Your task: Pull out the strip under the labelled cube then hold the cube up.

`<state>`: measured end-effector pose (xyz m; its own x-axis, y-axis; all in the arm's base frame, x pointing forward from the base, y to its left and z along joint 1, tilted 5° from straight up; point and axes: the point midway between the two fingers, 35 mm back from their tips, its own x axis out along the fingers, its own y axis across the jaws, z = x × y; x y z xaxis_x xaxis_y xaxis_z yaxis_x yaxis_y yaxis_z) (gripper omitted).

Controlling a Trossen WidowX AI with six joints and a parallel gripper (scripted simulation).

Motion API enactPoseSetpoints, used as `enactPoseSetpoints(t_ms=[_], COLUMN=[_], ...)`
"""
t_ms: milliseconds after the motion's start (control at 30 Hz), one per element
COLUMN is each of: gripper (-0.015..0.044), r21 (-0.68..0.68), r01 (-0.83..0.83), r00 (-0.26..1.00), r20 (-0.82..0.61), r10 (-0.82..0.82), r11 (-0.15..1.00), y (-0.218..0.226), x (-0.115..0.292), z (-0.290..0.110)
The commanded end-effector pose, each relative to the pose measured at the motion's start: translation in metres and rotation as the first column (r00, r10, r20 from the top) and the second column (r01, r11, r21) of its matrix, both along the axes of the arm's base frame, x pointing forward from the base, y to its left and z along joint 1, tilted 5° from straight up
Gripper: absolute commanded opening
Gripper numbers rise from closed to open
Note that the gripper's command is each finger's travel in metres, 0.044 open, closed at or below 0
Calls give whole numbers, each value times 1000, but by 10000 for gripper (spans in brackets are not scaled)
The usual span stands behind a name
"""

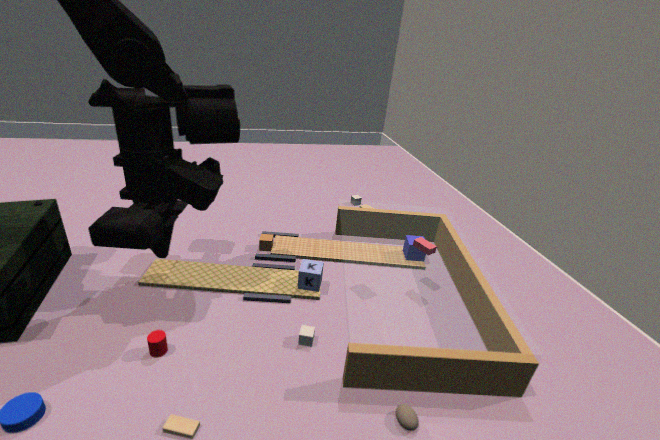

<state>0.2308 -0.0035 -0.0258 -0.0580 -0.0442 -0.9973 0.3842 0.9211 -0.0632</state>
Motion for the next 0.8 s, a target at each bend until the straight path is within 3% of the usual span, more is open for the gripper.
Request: enactPoseSetpoints(t_ms=[0, 33, 200, 600, 767], gripper=[0, 0, 131, 440, 440], r21=[7, 7, -1, -2, -2], r01=[2, 2, 137, 140, 140], r00=[1000, 1000, 990, 990, 990], r20=[3, 3, 11, 14, 15], r10=[-2, -2, -137, -140, -140], r11=[1000, 1000, 991, 990, 990], y=[1, 1, -10, -26, -33], x=[5, 5, 27, 66, 83], z=[14, 14, 13, 19, 22])
